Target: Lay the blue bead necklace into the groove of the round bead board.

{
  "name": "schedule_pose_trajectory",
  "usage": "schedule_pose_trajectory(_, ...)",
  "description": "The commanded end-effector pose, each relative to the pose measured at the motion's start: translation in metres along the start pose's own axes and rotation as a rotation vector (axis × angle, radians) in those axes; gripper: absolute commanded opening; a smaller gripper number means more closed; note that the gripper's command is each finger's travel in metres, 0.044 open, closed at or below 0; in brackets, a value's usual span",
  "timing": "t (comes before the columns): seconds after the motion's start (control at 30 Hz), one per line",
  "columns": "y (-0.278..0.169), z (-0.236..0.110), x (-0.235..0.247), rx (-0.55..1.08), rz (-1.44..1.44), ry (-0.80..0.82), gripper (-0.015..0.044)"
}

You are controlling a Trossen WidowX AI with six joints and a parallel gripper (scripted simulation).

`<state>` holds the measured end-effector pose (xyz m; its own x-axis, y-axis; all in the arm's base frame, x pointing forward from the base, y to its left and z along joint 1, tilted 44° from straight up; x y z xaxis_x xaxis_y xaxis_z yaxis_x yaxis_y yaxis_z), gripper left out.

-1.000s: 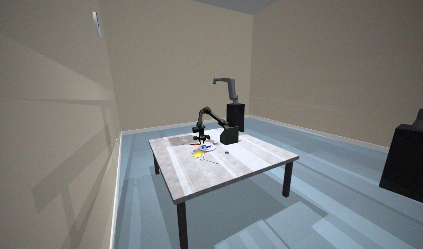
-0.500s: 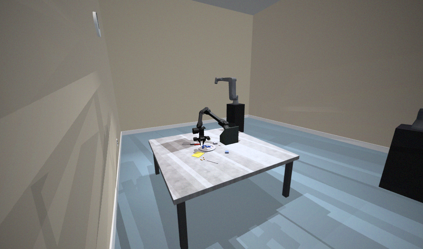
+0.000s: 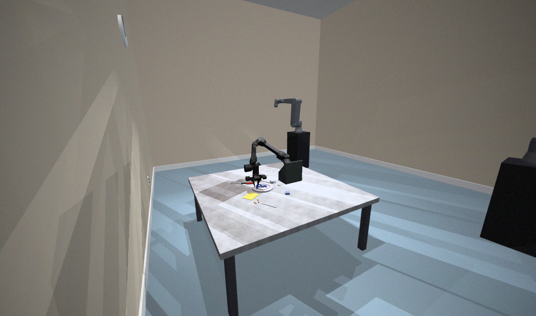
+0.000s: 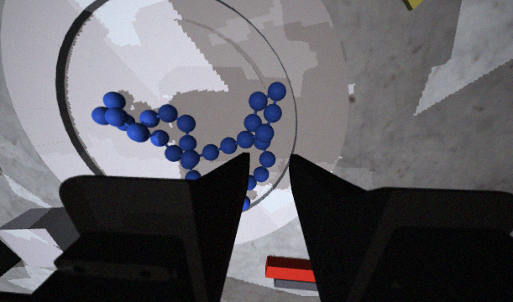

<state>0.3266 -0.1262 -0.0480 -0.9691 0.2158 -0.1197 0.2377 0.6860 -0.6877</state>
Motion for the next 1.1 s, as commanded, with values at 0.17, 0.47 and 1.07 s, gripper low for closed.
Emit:
schedule_pose_trajectory(0.17,0.0,0.0,0.0,0.0,0.0,0.0,0.0)
schedule_pose_trajectory(0.47,0.0,0.0,0.0,0.0,0.0,0.0,0.0)
schedule_pose_trajectory(1.07,0.001,-0.012,0.001,-0.002,-0.006,0.003,0.0)
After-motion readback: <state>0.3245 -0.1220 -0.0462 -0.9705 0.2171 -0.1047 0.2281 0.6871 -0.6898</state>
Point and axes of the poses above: the point midway between the two fingers, 35 mm back from their tips, its own z axis out along the fingers, its own x axis across the jaws, y = z × x, the point moved 3 cm from there along -z, back along the fingers, and after that the axes turned 6 degrees about -z, right-handed, at the moved point
